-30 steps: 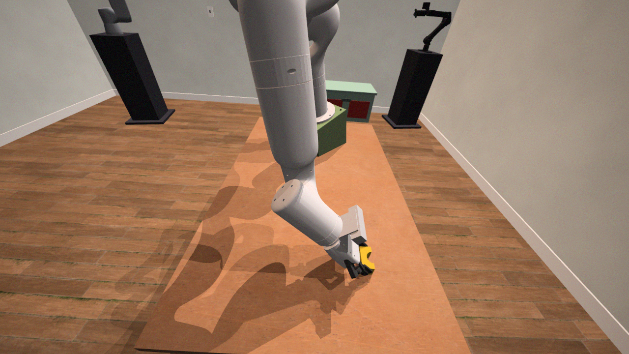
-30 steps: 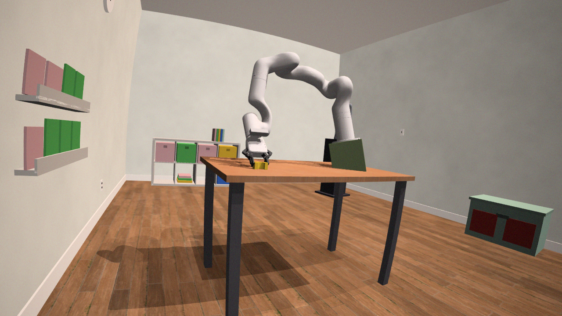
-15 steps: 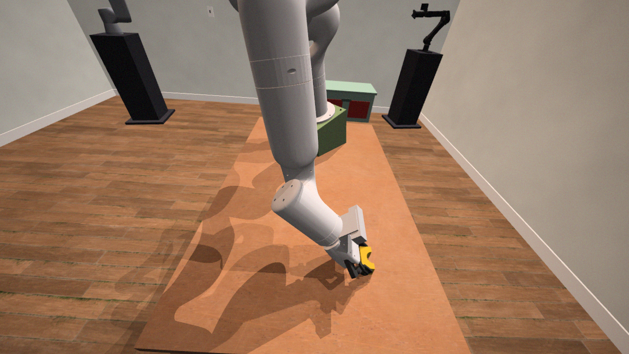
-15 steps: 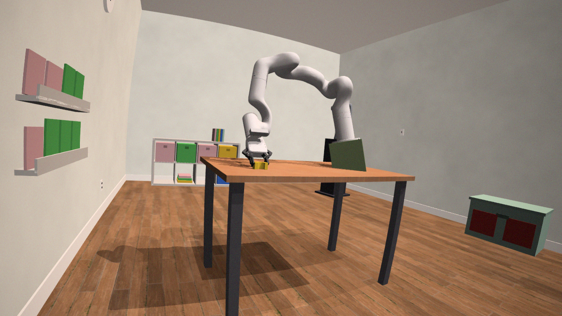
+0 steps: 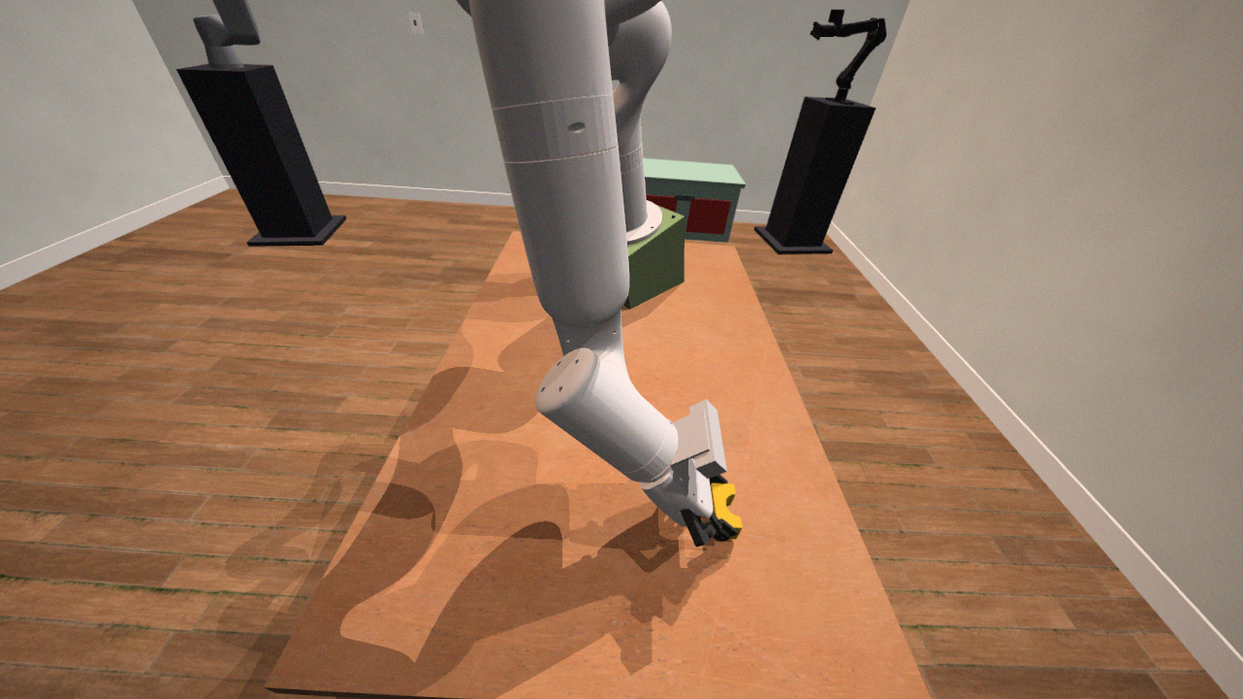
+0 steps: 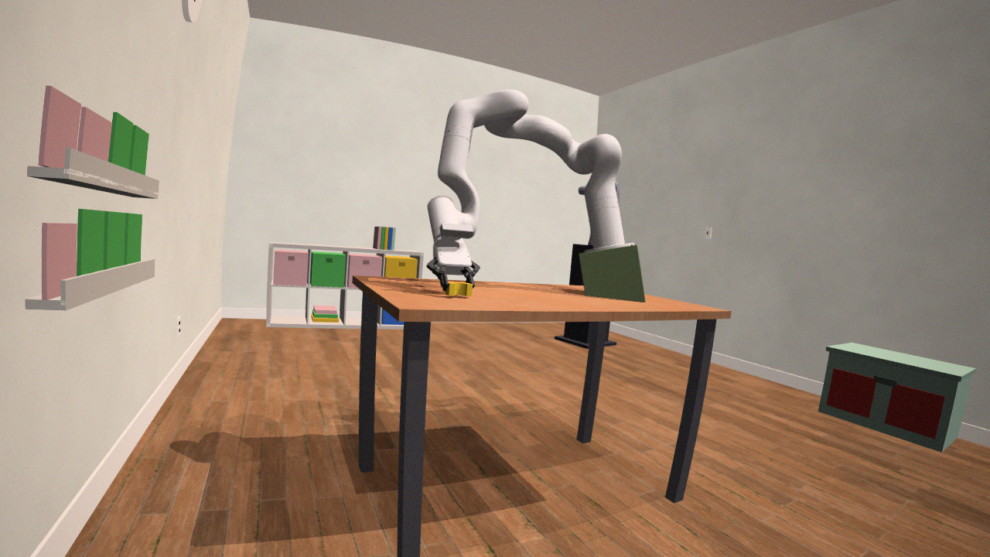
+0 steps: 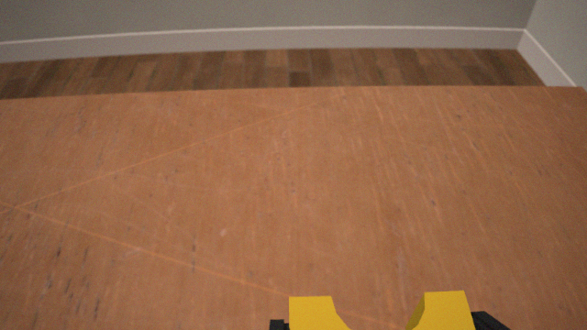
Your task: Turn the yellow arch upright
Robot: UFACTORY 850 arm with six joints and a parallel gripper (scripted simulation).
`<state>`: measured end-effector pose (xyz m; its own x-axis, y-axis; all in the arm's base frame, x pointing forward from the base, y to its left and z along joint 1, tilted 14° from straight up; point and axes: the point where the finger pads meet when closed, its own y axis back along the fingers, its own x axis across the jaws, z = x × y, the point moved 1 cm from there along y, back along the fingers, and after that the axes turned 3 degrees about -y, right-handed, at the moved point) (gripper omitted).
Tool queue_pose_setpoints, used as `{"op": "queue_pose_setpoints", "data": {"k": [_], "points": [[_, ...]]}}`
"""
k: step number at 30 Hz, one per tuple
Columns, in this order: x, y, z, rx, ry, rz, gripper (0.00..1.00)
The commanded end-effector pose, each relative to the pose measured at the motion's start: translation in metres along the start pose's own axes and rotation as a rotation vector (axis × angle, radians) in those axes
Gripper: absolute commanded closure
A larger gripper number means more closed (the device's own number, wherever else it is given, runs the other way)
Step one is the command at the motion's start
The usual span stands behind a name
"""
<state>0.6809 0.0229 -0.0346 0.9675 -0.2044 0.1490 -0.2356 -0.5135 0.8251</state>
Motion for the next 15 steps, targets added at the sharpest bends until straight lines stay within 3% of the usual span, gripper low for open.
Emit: {"op": "queue_pose_setpoints", "data": {"k": [1, 8, 15], "points": [[0.001, 0.006, -0.005, 0.001, 0.002, 0.002, 0.28], [0.0, 0.026, -0.024, 0.001, 0.002, 0.002, 0.28], [0.0, 0.027, -0.025, 0.001, 0.002, 0.002, 0.28]]}}
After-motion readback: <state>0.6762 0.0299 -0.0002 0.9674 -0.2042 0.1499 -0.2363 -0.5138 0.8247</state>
